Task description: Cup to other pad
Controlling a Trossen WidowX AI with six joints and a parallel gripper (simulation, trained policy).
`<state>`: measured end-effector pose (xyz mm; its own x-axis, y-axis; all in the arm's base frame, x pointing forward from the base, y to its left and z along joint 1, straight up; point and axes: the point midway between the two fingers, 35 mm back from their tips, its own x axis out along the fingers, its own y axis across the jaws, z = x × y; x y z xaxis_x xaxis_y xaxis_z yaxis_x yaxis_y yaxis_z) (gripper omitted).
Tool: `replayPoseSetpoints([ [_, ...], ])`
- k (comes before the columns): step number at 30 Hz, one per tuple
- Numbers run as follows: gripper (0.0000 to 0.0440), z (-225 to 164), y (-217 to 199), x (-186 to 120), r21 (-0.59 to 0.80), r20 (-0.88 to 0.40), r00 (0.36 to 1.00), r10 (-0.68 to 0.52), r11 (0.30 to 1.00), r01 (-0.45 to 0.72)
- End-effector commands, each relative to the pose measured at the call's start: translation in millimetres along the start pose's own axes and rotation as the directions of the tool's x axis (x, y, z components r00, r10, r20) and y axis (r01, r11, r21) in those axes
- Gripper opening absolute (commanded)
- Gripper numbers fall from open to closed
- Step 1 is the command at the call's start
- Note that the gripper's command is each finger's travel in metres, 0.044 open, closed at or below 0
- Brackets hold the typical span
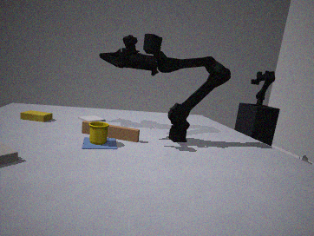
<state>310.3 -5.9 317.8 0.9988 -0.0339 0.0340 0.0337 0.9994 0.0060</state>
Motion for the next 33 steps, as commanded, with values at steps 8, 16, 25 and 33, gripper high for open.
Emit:
replayPoseSetpoints([
  [8, 0.0190, 5.5, 4.0, 2.5, 0.015, -0.029, 1.000, 0.011, 1.000, -0.010],
  [16, 0.0066, 5.4, 8.8, 7.7, 0.062, -0.098, 0.995, 0.023, 0.998, -0.017],
  [25, 0.0116, 7.6, 19.0, 16.2, 0.150, -0.181, 0.982, 0.055, 0.988, -0.028],
  [33, 0.0130, 7.7, 28.8, 23.6, 0.233, -0.261, 0.962, 0.084, 0.972, -0.022],
])
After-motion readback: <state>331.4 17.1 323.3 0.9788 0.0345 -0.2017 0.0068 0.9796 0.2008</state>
